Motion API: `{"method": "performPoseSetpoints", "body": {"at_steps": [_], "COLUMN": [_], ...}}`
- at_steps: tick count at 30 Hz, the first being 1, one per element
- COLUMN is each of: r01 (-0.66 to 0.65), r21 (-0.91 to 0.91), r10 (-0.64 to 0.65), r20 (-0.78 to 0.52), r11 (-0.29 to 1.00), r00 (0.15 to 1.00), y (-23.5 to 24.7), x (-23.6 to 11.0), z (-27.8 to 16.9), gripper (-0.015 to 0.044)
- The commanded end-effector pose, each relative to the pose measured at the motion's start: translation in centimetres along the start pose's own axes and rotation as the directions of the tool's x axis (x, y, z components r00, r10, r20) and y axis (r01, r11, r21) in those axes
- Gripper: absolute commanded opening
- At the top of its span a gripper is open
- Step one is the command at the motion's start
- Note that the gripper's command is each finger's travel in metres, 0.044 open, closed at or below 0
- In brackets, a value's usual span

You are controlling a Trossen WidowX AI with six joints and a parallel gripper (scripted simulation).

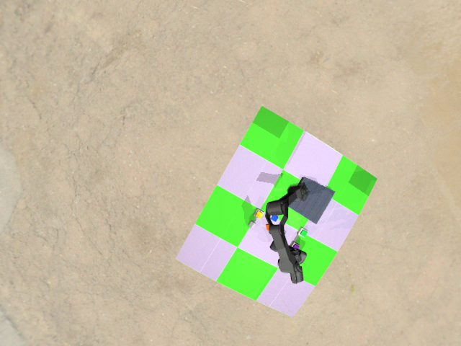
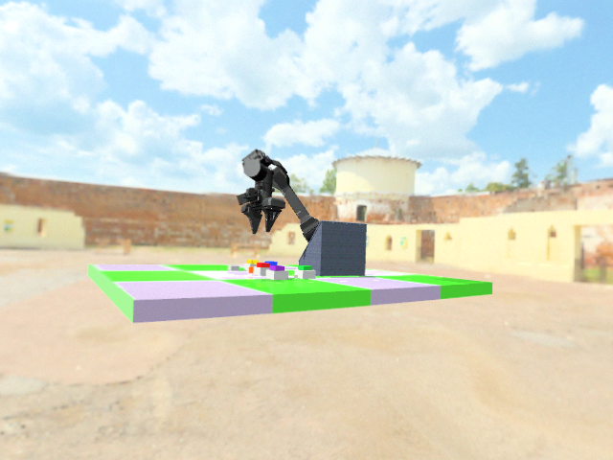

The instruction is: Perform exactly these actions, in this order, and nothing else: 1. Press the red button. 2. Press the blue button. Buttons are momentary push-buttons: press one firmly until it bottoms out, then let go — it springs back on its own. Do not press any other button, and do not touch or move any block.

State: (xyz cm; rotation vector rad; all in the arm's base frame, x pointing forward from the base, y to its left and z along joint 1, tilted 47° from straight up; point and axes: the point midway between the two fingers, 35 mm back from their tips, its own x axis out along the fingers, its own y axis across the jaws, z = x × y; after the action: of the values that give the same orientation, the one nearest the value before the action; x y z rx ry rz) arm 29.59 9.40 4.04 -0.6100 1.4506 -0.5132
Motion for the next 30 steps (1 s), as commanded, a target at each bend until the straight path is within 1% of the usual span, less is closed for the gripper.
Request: {"method": "performPoseSetpoints", "body": {"at_steps": [1, 6, 8, 11, 12, 20, 21, 30], "r01": [0.078, 0.078, 0.077, 0.079, 0.08, 0.08, 0.08, 0.08], "r21": [0.036, 0.036, 0.036, 0.036, 0.036, 0.037, 0.037, 0.037], "r10": [-0.076, -0.076, -0.075, -0.077, -0.078, -0.078, -0.078, -0.078], "r20": [-0.065, -0.065, -0.065, -0.064, -0.064, -0.064, -0.064, -0.064], "r11": [0.996, 0.996, 0.996, 0.996, 0.996, 0.996, 0.996, 0.996], "r00": [0.995, 0.995, 0.995, 0.995, 0.995, 0.995, 0.995, 0.995], "y": [-0.4, -0.4, -0.4, -0.8, -0.9, -0.9, -0.9, -0.9], "x": [0.9, 0.9, 1.9, 6.0, 6.8, 7.0, 7.0, 7.0], "z": [-1.7, -1.7, -1.7, -1.9, -2.1, -2.1, -2.1, -2.1], "gripper": [0.04, 0.04, 0.0348, 0.0269, 0.0242, 0.0032, 0.002, 0.002]}}
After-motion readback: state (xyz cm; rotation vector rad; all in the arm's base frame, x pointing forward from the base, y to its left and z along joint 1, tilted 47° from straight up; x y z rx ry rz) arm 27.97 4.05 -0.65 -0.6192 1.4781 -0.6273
